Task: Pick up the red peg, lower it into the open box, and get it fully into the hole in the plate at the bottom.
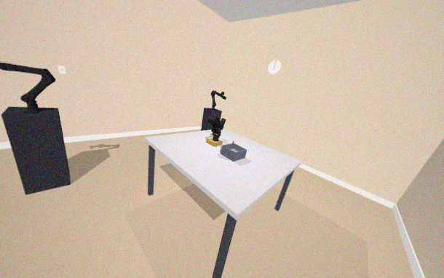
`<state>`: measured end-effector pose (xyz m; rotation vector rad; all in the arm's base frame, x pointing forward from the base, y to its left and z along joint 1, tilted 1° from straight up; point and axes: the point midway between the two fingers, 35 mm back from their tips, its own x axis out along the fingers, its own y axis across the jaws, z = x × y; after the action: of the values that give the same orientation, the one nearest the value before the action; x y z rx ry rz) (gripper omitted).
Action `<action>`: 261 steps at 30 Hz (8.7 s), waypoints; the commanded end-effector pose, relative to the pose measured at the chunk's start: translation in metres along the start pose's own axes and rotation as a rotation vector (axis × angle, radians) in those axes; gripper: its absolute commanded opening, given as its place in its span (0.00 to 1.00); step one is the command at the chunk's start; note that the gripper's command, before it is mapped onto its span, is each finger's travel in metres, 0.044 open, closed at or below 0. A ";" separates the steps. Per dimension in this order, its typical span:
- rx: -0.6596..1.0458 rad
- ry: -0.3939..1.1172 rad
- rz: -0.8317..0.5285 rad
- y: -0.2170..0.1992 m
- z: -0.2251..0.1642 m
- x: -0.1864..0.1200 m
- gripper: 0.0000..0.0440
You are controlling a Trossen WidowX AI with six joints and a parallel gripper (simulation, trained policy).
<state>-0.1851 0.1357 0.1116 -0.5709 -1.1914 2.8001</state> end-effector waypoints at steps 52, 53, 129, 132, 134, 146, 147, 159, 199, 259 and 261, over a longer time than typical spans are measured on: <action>1.446 0.541 -0.912 -0.116 -0.103 -0.150 1.00; 1.474 0.545 -0.932 -0.115 -0.104 -0.153 1.00; 3.058 0.485 -2.803 0.056 -0.141 -0.311 1.00; 3.062 0.500 -2.820 0.061 -0.147 -0.311 1.00; 3.064 0.514 -2.827 0.065 -0.150 -0.311 1.00; 3.047 0.615 -2.861 0.093 -0.173 -0.301 0.98; 3.043 0.621 -2.864 0.095 -0.175 -0.301 0.98; 3.075 0.729 -2.861 0.122 -0.191 -0.291 0.43; 2.526 0.748 -3.411 0.083 -0.110 -0.418 0.00; 2.721 0.573 -3.178 0.218 -0.098 -0.545 0.96; 2.720 0.541 -3.168 0.215 -0.098 -0.553 1.00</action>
<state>0.3724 -0.0496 0.0634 -1.6782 -3.9538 1.9929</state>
